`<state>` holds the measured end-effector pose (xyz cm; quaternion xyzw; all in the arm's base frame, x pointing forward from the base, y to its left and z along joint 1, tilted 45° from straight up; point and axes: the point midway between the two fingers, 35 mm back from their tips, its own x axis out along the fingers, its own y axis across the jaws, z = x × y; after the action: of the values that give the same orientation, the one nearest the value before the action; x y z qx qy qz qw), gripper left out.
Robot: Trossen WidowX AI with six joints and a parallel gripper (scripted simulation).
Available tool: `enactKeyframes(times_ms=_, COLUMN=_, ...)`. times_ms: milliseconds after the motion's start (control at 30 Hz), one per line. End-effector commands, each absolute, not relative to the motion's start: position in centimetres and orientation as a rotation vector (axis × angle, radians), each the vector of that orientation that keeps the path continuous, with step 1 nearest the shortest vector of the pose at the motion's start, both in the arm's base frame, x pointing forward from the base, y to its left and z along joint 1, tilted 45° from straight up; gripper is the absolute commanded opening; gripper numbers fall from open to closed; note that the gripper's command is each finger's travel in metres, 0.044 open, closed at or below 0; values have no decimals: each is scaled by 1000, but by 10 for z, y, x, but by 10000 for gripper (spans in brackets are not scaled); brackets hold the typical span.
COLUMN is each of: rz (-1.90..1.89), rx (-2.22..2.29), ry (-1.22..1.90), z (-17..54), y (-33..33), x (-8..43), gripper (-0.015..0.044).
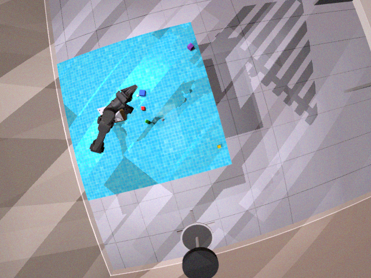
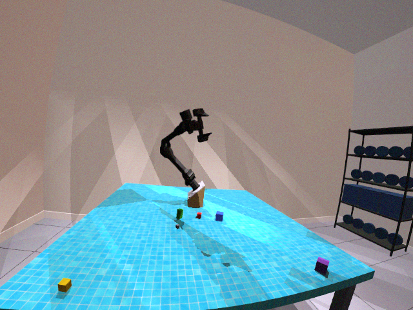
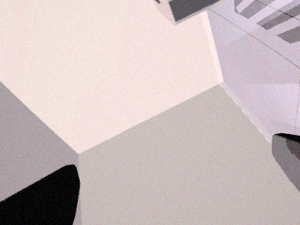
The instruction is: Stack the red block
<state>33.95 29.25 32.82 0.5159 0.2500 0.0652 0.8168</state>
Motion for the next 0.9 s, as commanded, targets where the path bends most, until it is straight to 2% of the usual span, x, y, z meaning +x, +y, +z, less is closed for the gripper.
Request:
enactKeyframes(times_ms=0, rz=-41, rx=893, ry=590, z=260, y=262, x=358, gripper=440)
enactKeyframes(times_ms=200, rz=-249, rx=618, ry=694, z=180, y=213, x=367, gripper=440)
enactKeyframes(times_ms=433, rz=-472, rx=265, ry=874, z=94, y=144, x=352, gripper=440)
enactKeyframes(times_ms=667, rz=-660, rx=-128, ry=1129, z=25, y=66, x=309, gripper=440)
enactKeyframes(times_ms=867, rz=-757, rx=-437, ry=1372, z=-5, y=9, x=260, gripper=440)
